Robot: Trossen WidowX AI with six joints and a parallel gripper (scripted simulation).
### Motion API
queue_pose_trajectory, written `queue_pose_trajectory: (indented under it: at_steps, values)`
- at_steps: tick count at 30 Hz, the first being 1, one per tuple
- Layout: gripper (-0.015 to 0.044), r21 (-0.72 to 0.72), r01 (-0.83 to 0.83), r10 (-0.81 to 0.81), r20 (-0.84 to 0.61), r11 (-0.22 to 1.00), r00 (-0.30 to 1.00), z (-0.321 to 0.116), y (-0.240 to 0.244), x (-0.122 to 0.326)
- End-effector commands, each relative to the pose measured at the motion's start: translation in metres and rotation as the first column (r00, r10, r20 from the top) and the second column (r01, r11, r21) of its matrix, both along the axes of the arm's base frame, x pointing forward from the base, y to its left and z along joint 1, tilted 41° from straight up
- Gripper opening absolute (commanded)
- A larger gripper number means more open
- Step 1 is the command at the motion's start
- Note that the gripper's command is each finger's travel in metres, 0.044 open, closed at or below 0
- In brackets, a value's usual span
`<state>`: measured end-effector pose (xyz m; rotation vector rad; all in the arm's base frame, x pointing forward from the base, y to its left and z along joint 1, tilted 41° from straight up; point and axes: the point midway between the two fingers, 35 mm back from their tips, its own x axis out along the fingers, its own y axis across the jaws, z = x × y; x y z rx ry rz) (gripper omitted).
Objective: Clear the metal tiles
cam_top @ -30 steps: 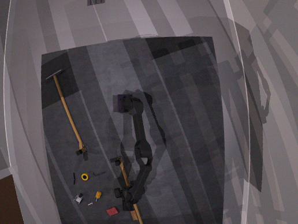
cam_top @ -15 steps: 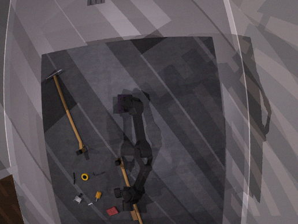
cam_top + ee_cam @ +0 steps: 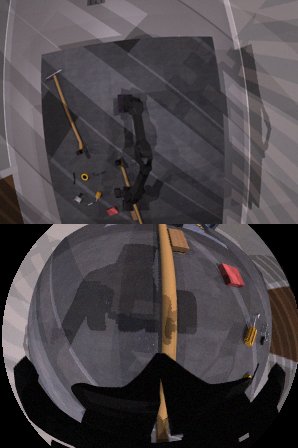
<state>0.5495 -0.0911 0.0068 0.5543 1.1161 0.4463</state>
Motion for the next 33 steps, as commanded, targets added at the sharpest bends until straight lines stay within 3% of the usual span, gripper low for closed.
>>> queue_pose_trajectory:
  at_steps: [1, 22, 33]
  values:
    - [0.0, 0.0, 0.0, 0.0, 0.0, 1.0, 1.0, 0.0, 0.0, 0.0]
    - [0.0, 0.0, 0.0, 0.0, 0.0, 1.0, 1.0, 0.0, 0.0, 0.0]
    - [0.0289, 0.033, 0.092, -0.094, 0.065, 0.995, 0.993, 0.022, -0.037, -0.006]
